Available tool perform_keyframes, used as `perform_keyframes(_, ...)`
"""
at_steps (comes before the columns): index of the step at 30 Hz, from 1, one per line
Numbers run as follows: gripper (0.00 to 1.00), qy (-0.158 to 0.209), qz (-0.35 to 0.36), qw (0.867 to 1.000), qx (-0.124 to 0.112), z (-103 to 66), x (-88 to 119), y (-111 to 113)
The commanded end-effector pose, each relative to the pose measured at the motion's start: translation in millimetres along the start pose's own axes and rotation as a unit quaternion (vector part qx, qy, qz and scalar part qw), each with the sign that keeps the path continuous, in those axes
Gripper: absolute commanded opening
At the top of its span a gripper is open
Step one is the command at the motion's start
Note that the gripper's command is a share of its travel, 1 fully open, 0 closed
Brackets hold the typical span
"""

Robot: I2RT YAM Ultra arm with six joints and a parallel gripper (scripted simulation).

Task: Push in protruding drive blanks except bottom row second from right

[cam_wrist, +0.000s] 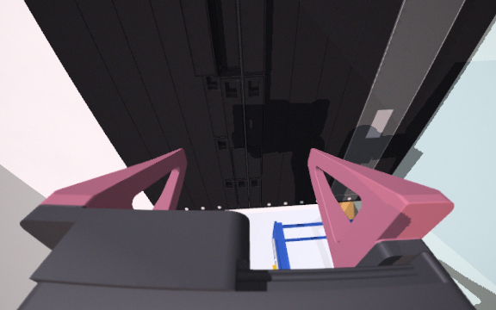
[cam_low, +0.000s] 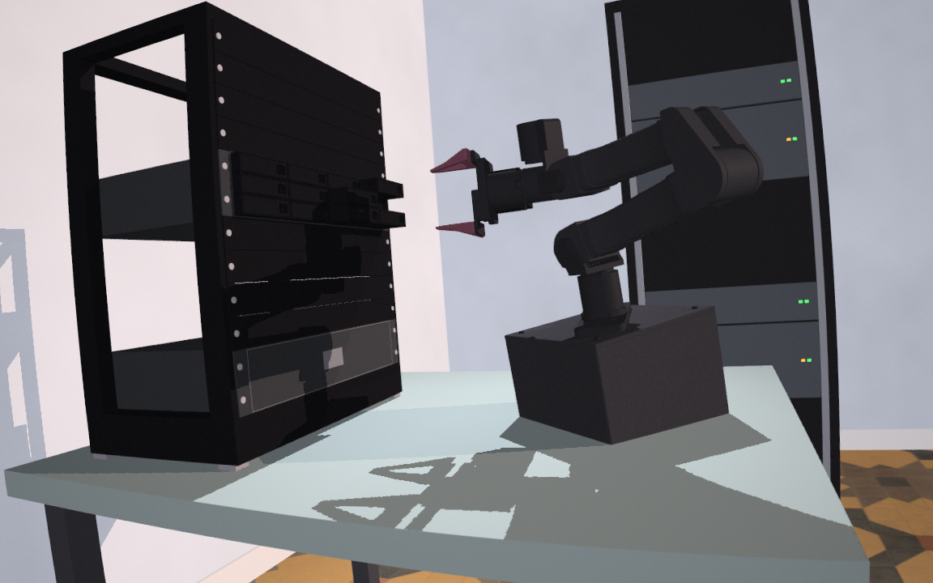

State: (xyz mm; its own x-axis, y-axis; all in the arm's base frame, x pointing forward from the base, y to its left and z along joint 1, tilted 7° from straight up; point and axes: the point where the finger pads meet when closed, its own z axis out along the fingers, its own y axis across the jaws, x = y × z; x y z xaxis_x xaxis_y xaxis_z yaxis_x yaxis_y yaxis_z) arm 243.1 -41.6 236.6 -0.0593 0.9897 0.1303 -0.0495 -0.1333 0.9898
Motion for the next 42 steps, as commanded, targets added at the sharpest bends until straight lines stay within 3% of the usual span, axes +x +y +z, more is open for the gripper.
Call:
perform_keyframes(1,1.00,-0.034,-0.028,0.999,-0.027,16.4,-5,22)
perform_keyframes(14,1.00,-0.034,-0.027,0.999,-0.027,35.7,1,25)
perform_keyframes(42,1.00,-0.034,-0.027,0.999,-0.027,36.3,1,25)
